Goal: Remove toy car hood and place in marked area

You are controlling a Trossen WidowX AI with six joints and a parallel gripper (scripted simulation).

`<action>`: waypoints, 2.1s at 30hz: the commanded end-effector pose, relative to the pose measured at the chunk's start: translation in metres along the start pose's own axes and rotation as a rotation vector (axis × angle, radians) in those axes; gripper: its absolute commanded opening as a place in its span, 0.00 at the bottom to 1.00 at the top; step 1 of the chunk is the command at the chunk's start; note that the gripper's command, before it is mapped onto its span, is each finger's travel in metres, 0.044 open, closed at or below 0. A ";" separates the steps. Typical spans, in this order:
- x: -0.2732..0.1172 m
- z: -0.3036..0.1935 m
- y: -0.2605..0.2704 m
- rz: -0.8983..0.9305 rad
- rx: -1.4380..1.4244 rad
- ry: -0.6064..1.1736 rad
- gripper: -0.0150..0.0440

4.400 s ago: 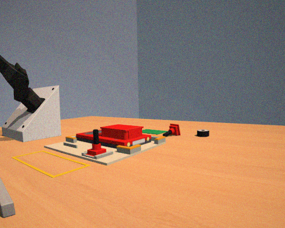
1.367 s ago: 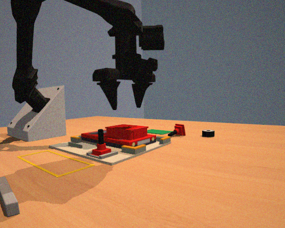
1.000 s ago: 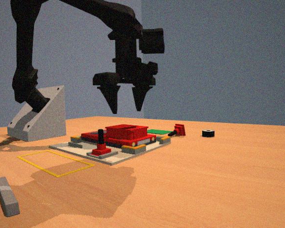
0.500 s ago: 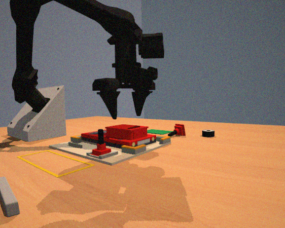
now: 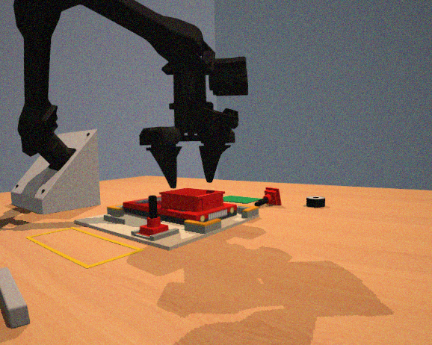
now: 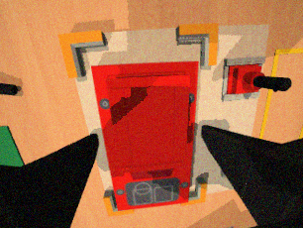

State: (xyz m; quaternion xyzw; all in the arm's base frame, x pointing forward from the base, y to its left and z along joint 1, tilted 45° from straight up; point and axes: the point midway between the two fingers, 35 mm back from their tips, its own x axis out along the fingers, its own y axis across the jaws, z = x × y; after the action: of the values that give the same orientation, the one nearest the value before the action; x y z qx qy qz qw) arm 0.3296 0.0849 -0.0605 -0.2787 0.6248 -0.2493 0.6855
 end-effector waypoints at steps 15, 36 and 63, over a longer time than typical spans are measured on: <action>0.012 -0.002 -0.001 -0.006 -0.007 0.000 1.00; 0.022 -0.002 -0.001 -0.006 -0.007 0.000 1.00; 0.025 -0.001 -0.001 -0.003 -0.002 0.001 0.62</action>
State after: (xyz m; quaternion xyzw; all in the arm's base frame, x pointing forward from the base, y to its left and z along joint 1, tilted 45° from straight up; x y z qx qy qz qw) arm 0.3307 0.0661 -0.0783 -0.2799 0.6253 -0.2498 0.6843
